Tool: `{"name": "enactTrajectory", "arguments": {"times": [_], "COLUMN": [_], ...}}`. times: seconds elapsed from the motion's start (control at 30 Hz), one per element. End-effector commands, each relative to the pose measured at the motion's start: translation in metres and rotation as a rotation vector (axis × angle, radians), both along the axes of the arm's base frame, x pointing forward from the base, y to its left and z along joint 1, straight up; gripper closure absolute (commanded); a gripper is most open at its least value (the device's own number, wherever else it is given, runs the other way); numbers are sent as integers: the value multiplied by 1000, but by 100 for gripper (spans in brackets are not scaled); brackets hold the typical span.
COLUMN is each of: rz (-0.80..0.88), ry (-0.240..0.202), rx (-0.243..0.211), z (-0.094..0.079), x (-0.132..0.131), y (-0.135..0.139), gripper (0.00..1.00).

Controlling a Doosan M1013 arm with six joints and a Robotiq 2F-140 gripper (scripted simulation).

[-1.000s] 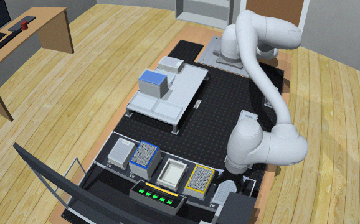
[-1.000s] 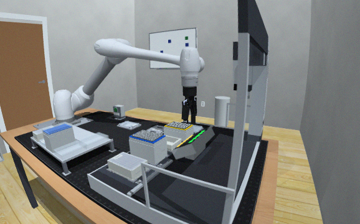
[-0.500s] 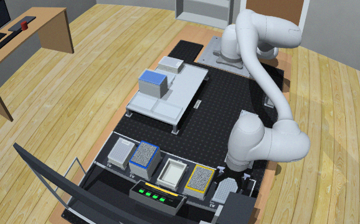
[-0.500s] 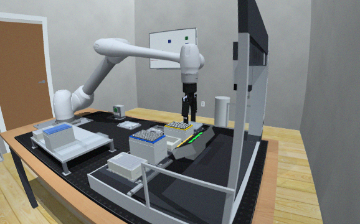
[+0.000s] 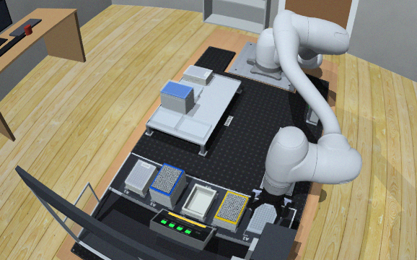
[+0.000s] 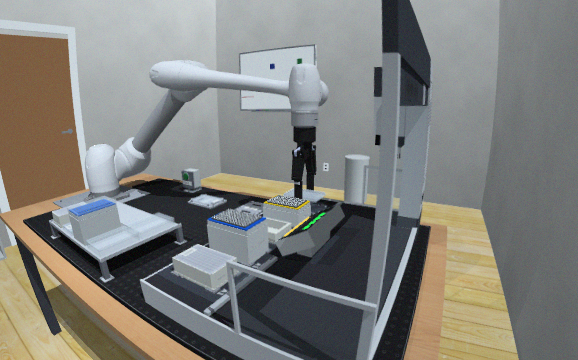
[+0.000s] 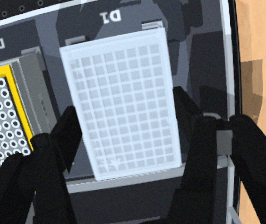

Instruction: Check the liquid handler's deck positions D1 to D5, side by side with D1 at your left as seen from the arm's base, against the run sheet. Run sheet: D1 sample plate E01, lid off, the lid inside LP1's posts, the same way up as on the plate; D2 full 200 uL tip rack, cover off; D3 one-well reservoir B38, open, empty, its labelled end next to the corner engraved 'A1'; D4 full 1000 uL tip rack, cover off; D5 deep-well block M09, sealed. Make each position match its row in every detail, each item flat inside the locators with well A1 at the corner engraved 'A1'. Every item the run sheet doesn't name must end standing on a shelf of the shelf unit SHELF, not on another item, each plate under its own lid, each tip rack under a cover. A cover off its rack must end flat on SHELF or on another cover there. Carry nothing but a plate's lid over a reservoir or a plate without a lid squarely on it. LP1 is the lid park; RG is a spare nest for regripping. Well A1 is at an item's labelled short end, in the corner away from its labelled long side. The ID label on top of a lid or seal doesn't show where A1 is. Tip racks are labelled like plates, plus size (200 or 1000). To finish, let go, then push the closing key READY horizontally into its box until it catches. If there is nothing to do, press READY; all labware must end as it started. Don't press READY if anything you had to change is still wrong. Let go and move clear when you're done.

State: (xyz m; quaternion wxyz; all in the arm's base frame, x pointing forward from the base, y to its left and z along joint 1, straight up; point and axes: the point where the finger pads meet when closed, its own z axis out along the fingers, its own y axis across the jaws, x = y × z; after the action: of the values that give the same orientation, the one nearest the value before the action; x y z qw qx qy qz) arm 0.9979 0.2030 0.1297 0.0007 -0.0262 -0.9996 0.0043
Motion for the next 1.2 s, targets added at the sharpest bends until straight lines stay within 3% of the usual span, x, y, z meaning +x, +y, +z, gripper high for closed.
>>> {"name": "enactTrajectory", "arguments": {"times": [0.0, 1.17], "rz": [0, 0], "ry": [-2, -2], "rx": [1, 1], "z": [6, 58], "x": [0, 0], "y": [0, 1], "gripper": [90, 90]}}
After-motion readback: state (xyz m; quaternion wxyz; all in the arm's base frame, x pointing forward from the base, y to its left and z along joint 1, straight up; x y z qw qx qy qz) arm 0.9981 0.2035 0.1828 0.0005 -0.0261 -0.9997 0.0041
